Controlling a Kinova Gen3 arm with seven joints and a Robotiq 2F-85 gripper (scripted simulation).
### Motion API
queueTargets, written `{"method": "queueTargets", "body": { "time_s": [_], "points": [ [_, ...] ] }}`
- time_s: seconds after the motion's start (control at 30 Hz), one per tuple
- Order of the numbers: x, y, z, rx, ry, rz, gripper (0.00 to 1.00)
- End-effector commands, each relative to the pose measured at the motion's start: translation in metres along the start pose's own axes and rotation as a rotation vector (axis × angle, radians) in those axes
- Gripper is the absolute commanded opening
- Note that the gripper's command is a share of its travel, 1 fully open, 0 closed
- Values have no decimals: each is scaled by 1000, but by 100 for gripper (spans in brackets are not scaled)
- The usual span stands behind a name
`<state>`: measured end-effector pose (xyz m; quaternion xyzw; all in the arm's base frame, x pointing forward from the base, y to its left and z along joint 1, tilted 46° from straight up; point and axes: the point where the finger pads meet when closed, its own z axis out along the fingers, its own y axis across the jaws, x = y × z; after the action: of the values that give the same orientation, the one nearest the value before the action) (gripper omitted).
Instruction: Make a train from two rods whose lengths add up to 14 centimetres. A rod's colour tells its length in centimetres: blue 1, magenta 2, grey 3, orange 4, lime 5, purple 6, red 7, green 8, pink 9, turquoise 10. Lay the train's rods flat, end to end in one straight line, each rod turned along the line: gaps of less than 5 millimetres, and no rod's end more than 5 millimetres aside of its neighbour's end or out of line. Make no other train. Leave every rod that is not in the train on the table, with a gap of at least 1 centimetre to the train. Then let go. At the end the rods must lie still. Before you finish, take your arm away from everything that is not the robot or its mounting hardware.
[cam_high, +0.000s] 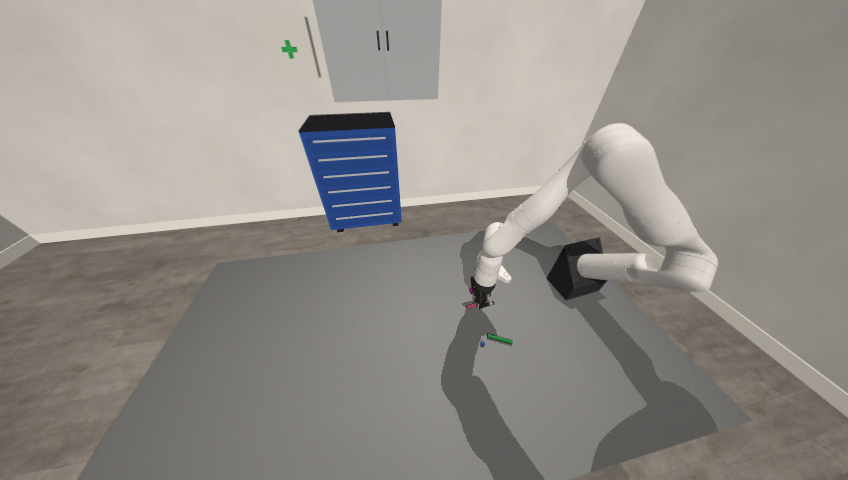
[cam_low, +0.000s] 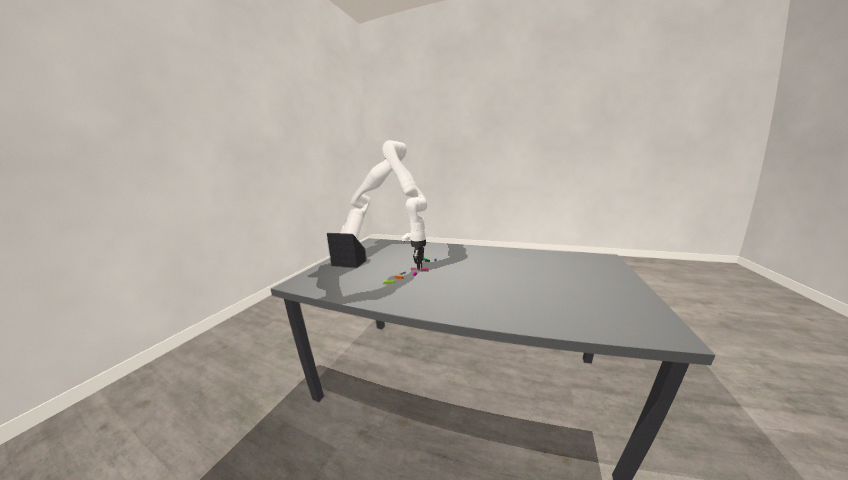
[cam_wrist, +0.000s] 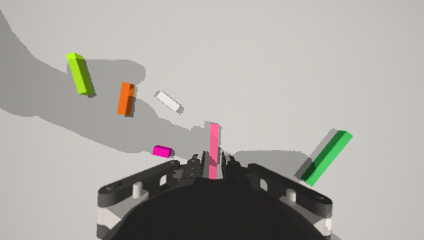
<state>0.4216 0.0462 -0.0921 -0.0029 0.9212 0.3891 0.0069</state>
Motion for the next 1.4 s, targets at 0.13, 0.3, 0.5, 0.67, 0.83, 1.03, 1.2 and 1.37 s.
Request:
{"method": "queueTargets", "body": {
  "time_s": [0.13, 0.3, 0.5, 0.67, 0.83, 1.03, 1.2, 1.37],
  "points": [
    [-1, 1, 1, -1, -2, -10, 24],
    [-1, 1, 1, -1, -2, -10, 24],
    [-1, 1, 1, -1, -2, -10, 5],
    [-1, 1, 1, -1, -2, -10, 5],
    [-1, 1, 1, -1, -2, -10, 5],
    [-1, 1, 1, -1, -2, -10, 5],
    [-1, 1, 1, -1, -2, -10, 5],
    [-1, 1, 1, -1, -2, -10, 5]
  ]
}}
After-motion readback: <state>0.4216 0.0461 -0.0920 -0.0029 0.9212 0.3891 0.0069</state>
